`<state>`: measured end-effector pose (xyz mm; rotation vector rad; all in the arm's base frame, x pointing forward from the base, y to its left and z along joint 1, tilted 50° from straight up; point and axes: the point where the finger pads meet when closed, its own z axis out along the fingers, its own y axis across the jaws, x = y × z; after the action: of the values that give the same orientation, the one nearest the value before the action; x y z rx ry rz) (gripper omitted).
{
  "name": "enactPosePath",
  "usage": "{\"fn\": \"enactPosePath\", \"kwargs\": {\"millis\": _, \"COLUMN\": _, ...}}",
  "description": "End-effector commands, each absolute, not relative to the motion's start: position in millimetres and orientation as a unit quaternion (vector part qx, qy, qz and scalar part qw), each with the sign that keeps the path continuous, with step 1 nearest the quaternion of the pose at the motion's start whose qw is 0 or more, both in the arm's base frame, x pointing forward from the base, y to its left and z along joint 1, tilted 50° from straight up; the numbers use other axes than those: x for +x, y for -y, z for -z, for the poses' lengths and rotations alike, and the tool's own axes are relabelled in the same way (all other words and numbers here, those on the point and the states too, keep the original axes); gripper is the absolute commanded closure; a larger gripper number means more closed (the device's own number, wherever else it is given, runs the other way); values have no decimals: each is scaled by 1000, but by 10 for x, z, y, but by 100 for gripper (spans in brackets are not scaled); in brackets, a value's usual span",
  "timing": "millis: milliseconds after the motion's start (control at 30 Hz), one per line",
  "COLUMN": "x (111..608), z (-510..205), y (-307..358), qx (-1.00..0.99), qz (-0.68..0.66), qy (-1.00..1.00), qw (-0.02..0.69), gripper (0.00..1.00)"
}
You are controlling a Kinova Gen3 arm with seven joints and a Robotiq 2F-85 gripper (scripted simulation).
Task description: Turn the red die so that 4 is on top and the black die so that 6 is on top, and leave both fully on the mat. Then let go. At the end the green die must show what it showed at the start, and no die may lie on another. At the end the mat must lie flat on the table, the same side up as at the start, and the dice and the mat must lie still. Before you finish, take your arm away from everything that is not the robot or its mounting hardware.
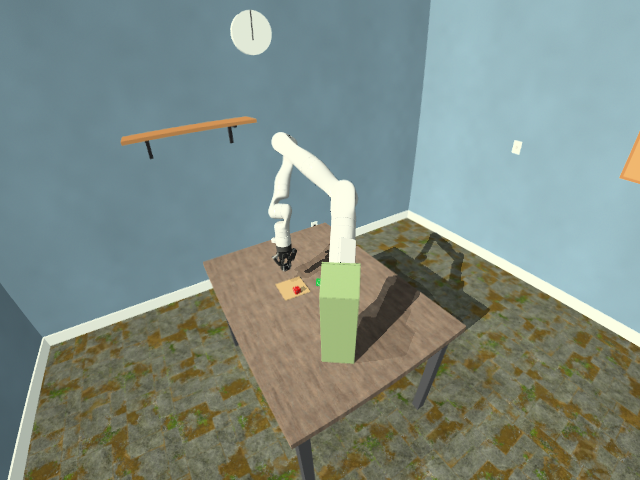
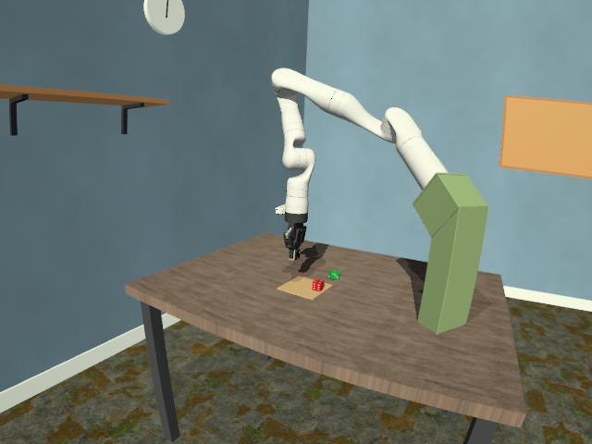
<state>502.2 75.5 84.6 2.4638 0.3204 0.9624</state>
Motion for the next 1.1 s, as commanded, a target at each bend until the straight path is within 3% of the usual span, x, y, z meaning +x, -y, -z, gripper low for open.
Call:
{"fn": "enactPosePath", "kwargs": {"millis": 0, "x": 5060, "z": -797, "y": -706, "qx": 899, "qz": -349, "qy": -115, "qw": 239, "gripper": 74}}
{"fn": "enactPosePath", "kwargs": {"millis": 667, "x": 5580, "z": -317, "y": -448, "qx": 899, "qz": -349, "qy": -115, "qw": 239, "gripper": 74}}
{"fn": "enactPosePath", "kwargs": {"millis": 1067, "x": 5628, "z": -272, "y": -424, "qx": 899, "qz": -349, "qy": -115, "qw": 239, "gripper": 74}}
